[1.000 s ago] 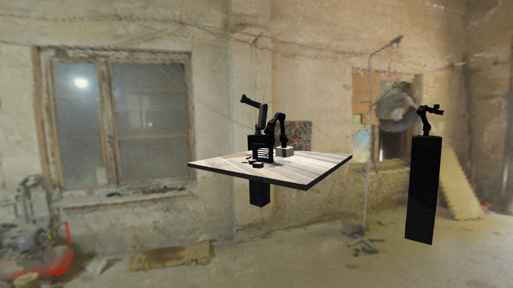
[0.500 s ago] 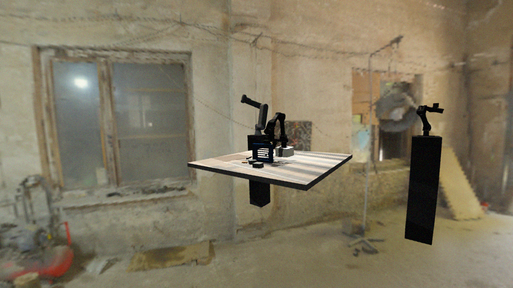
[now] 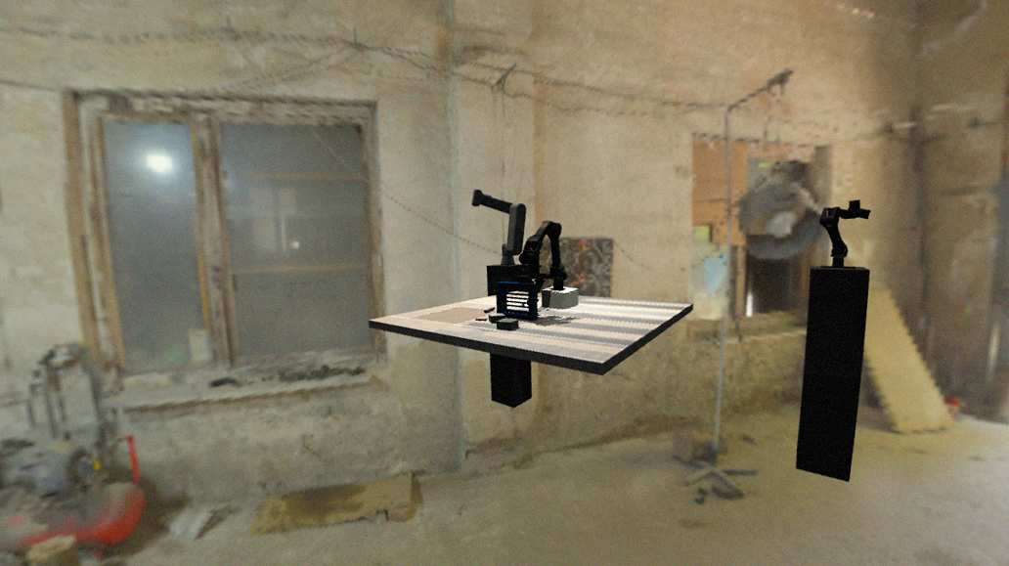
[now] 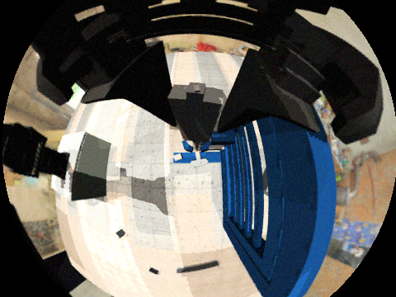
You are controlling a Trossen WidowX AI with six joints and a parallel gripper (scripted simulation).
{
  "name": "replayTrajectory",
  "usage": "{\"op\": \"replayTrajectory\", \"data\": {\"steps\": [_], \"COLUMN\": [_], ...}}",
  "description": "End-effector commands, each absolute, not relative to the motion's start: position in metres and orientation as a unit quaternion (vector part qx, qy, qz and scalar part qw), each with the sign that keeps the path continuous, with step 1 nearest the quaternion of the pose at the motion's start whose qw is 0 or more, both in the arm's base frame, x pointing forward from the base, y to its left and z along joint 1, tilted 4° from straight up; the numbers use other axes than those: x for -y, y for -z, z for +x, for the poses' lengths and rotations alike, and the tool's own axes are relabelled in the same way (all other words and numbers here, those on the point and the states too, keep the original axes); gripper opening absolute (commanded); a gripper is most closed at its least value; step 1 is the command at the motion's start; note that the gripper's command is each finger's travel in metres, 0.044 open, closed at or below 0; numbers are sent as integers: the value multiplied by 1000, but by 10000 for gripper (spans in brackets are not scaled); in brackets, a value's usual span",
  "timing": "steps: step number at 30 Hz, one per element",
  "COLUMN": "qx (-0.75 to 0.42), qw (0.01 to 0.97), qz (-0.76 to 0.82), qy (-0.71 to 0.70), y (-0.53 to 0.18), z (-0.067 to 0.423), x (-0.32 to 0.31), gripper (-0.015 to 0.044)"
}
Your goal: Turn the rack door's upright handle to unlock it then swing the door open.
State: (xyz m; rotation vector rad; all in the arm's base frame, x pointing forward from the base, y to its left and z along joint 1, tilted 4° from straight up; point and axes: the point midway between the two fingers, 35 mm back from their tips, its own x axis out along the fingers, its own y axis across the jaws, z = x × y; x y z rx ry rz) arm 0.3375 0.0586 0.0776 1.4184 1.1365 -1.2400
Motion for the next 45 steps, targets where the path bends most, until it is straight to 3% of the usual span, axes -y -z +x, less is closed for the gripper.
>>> {"op": "replayTrajectory", "data": {"steps": [1,29,45], "qx": [-458,-458,-519], "qw": [452,452,522], "qz": [575,575,512], "qy": [505,505,443], "y": [-77,-77,-76], "z": [337,337,326], "x": [-58,-58,-53], "gripper": [195,9,9]}}
